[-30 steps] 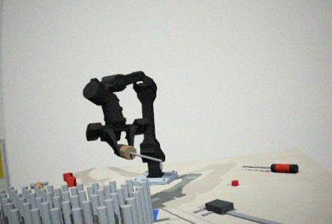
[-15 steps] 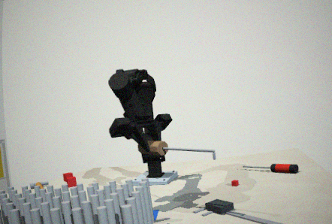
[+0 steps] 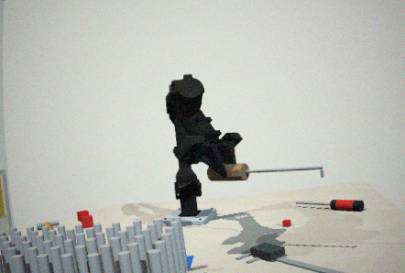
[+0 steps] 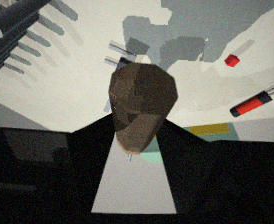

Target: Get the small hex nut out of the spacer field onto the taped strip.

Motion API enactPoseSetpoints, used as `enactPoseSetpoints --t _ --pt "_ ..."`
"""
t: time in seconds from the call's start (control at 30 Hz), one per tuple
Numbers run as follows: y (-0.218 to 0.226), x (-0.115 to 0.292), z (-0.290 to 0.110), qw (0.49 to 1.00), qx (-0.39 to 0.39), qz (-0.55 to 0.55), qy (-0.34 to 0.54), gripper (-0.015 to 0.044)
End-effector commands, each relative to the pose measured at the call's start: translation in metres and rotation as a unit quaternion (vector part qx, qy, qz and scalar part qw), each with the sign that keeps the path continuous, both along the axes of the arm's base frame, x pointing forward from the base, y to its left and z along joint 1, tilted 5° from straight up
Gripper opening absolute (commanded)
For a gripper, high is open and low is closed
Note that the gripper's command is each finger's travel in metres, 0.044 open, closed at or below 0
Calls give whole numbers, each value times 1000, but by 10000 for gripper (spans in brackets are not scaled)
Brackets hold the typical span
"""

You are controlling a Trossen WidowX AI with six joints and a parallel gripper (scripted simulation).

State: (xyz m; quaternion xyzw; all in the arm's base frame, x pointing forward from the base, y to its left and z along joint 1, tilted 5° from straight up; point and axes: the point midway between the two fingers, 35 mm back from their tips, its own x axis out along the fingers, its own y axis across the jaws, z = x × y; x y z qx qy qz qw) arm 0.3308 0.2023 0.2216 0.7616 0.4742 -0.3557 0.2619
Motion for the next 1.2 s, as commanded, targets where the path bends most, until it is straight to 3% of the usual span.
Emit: enactPoseSetpoints --t 0.0,0.37,1.17 --pt "31 -8 6 1000 5 27 -7 0" --pt "93 -40 12 996 13 89 -10 0" --pt "97 -36 -3 996 13 90 -10 0"
